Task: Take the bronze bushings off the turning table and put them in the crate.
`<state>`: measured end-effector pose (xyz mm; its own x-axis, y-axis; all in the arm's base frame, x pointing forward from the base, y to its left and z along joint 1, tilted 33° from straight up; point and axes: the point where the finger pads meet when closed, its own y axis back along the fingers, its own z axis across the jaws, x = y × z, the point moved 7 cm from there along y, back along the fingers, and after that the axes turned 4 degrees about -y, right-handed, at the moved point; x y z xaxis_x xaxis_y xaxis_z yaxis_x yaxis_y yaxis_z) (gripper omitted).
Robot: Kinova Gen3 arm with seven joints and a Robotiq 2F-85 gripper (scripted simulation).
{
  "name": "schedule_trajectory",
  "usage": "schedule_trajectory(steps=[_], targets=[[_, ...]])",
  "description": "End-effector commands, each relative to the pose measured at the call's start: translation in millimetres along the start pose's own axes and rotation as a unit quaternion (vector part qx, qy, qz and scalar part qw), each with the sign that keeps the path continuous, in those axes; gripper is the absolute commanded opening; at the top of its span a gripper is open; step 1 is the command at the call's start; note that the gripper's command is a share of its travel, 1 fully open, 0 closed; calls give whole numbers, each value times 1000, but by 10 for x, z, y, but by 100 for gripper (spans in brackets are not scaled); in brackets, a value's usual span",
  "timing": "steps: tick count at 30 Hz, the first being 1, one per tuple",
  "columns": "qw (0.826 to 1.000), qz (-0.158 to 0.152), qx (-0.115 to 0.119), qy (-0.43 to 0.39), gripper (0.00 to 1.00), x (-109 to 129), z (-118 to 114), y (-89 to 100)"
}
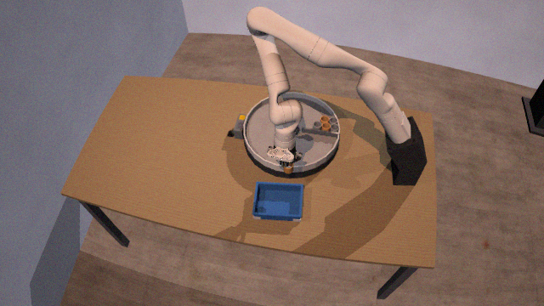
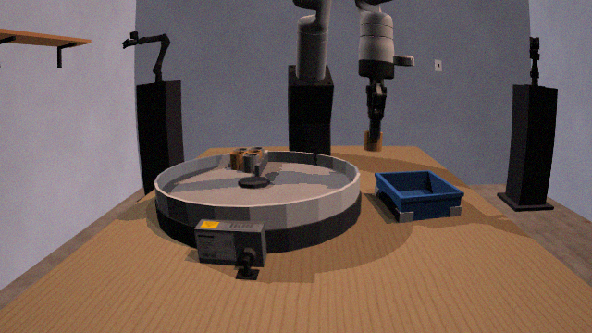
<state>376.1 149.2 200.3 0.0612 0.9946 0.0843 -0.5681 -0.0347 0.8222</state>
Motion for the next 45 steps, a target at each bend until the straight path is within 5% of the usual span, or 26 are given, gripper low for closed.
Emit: schedule_trajectory(steps=[1, 13, 18, 30, 35, 45], targets=[[1000, 17, -2, 11, 0, 462, 24, 37], [1000, 17, -2, 11, 0, 462, 24, 37], [999, 29, 21, 22, 0, 544, -273, 124], [999, 29, 21, 22, 0, 544, -273, 124], [999, 28, 21, 21, 0, 555, -281, -87], [999, 28, 21, 21, 0, 555, -281, -87]])
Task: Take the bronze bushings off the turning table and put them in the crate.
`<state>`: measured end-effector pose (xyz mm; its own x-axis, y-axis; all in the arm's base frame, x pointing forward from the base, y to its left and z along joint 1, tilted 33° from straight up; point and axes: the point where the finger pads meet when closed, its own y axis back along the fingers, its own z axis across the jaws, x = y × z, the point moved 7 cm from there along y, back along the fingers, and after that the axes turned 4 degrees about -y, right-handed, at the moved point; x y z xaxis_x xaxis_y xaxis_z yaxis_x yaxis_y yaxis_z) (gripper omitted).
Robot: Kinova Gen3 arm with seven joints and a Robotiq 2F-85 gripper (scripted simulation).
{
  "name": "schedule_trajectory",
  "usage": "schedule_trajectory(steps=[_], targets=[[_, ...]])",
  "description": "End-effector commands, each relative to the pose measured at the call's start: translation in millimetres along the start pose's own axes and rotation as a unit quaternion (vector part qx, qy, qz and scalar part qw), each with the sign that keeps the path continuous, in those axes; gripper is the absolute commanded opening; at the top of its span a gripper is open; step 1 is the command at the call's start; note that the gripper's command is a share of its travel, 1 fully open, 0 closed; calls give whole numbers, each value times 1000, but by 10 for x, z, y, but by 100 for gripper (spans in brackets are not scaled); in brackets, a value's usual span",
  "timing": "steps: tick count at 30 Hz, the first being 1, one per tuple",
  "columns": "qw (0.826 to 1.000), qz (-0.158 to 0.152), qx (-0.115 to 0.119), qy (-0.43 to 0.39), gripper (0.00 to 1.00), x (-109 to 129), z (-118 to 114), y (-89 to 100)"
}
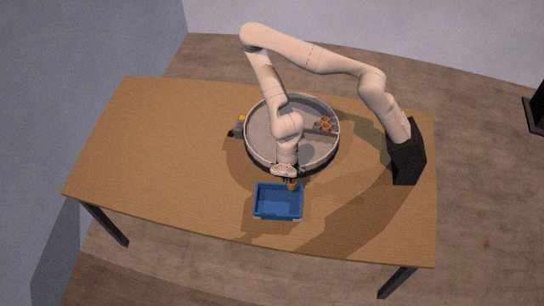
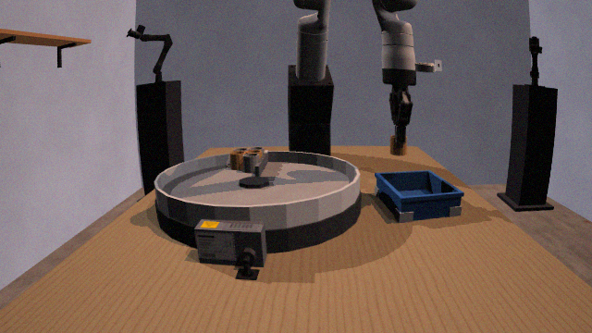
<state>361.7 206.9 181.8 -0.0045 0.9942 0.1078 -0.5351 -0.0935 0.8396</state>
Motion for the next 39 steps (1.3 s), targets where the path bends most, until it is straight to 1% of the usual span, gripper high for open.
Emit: schedule_trajectory(steps=[1, 2, 7, 19, 24, 36, 39], targets=[[1000, 1, 0, 1, 0, 6, -2, 3], [1000, 1, 0, 1, 0, 6, -2, 3], [1000, 0, 0, 0, 0, 5, 0, -208], [1000, 0, 0, 0, 0, 5, 0, -208], [1000, 0, 0, 0, 0, 4, 2, -418], [1000, 0, 0, 0, 0, 4, 2, -418], [1000, 0, -1, 0, 0, 3, 3, -468]])
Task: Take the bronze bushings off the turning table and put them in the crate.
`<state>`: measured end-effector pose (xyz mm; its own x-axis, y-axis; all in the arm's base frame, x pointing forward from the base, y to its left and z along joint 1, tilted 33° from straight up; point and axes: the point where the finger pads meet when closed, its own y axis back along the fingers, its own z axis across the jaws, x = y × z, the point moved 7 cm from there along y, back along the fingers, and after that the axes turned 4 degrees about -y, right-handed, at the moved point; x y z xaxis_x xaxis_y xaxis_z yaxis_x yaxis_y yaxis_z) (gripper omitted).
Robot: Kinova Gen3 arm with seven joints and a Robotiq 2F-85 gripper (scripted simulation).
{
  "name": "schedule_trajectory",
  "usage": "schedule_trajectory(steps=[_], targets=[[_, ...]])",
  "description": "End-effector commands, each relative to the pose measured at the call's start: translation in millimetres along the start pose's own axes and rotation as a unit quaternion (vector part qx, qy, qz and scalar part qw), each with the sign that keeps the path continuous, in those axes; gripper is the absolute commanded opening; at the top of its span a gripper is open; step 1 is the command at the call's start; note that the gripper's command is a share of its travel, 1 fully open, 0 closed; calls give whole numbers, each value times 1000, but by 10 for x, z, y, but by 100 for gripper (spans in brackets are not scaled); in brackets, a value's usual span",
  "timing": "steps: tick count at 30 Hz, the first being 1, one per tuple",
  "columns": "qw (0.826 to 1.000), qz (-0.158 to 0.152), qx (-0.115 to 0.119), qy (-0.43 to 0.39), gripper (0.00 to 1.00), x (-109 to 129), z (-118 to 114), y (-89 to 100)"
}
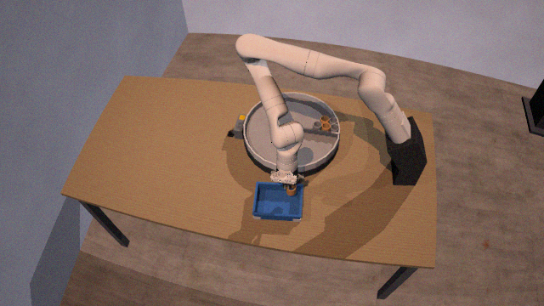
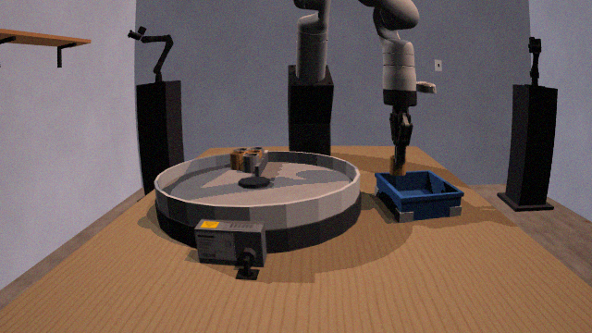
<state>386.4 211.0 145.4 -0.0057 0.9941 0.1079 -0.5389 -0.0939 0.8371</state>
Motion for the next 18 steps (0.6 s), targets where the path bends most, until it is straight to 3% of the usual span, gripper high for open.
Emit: schedule_trajectory(steps=[1, 18], targets=[[1000, 0, 2, 0, 0, 2, -10, -43], [1000, 0, 2, 0, 0, 3, -11, -128]])
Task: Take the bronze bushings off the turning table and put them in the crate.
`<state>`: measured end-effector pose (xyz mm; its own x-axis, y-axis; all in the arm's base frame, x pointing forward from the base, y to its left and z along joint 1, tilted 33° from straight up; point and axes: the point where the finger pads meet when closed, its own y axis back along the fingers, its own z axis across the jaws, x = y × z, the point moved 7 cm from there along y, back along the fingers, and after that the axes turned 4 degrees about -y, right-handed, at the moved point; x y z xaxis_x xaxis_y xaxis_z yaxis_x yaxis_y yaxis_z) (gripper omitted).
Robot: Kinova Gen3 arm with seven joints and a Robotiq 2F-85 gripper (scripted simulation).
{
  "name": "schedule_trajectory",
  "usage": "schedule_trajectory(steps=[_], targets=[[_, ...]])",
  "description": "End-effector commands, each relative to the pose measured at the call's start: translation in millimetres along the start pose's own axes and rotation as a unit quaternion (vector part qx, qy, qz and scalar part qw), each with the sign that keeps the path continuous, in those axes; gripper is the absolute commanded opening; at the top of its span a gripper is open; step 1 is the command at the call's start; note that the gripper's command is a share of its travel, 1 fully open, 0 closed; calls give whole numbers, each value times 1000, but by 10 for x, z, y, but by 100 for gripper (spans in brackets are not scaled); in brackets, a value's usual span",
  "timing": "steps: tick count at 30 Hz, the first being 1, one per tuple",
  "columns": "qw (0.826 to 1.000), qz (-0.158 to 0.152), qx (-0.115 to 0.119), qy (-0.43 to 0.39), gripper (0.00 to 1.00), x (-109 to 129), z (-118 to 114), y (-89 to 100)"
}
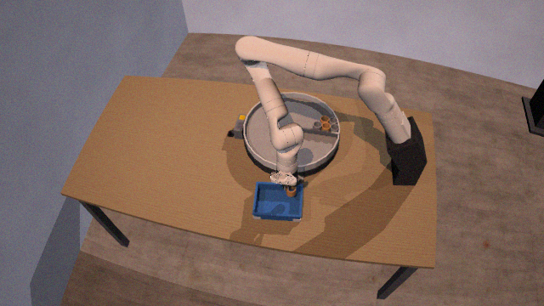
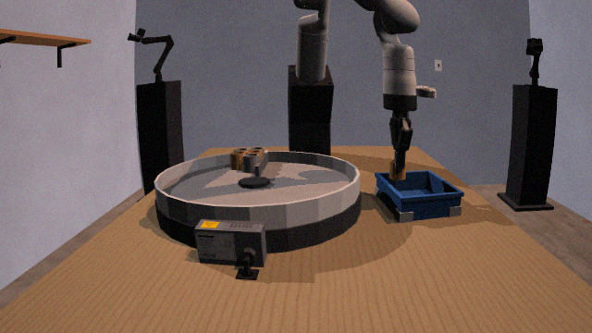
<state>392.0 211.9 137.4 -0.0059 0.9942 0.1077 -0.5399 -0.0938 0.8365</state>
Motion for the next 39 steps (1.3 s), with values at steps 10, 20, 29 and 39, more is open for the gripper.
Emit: schedule_trajectory(steps=[10, 20, 29, 39], targets=[[1000, 0, 2, 0, 0, 3, -15, -47], [1000, 0, 2, 0, 0, 4, -16, -132], [1000, 0, 2, 0, 0, 4, -16, -132], [1000, 0, 2, 0, 0, 4, -16, -217]])
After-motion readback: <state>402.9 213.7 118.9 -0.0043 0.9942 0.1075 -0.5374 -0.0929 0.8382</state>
